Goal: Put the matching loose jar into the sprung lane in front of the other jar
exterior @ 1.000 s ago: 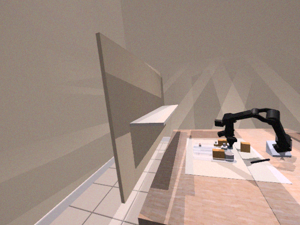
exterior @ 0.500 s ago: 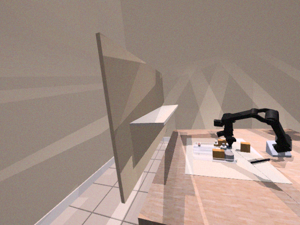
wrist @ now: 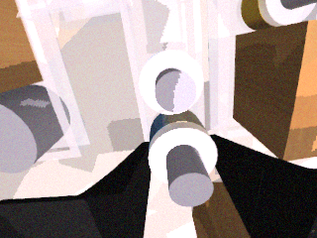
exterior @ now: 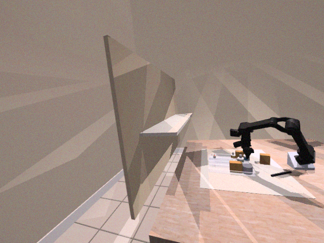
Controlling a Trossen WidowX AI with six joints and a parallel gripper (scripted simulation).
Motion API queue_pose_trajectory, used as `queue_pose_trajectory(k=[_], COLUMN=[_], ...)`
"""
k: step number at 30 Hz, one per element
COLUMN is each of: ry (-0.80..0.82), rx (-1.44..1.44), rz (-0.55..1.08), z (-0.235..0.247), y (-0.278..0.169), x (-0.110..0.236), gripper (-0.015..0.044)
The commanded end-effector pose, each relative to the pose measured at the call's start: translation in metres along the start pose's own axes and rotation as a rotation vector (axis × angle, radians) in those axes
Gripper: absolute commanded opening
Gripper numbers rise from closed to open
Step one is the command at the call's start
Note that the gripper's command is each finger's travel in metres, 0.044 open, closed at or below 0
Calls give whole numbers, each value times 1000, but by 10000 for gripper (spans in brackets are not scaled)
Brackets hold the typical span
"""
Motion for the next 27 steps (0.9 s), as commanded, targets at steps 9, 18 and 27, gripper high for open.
queue_pose_trajectory(k=[9,18,27], ry=[5,5,5], rx=[13,13,13], rz=[-23,-23,-23], z=[4,6,6], y=[10,13,13], x=[4,5,4], gripper=[0,0,0])
Point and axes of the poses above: the point midway between the two fingers, 35 mm back from their tips, its own x axis back along the fingers, its own z axis across the jaws, y = z × x, the point moved 5 cm from there along x, back along the fingers, and after that the axes turned 10 degrees about -x, right-handed, at the moved point
